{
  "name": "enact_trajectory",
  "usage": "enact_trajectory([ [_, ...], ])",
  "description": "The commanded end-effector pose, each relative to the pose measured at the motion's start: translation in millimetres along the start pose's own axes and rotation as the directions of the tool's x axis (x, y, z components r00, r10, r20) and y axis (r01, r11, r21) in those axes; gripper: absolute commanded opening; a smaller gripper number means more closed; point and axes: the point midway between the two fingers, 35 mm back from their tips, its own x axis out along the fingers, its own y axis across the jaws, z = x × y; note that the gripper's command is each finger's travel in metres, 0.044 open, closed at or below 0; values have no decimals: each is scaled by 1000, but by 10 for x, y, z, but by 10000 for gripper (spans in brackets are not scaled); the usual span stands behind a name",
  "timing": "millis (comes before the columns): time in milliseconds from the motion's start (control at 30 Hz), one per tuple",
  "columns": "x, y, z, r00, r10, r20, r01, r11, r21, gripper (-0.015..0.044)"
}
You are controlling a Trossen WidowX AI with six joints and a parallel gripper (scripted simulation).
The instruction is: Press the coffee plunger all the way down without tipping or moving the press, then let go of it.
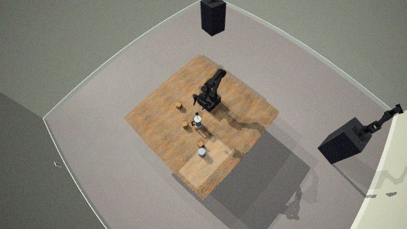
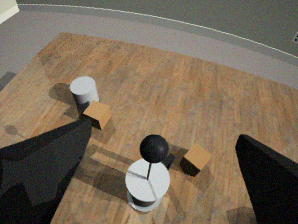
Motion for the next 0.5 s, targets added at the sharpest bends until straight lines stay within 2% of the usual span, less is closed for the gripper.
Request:
enact_trajectory([
  [0,102,28,-223,1000,12,-17,-12,1000,13,440],
  [133,237,27,-484,1000,17,-17,-17,1000,10,440],
  [467,323,28,-481,1000,17,-16,-17,1000,10,440],
])
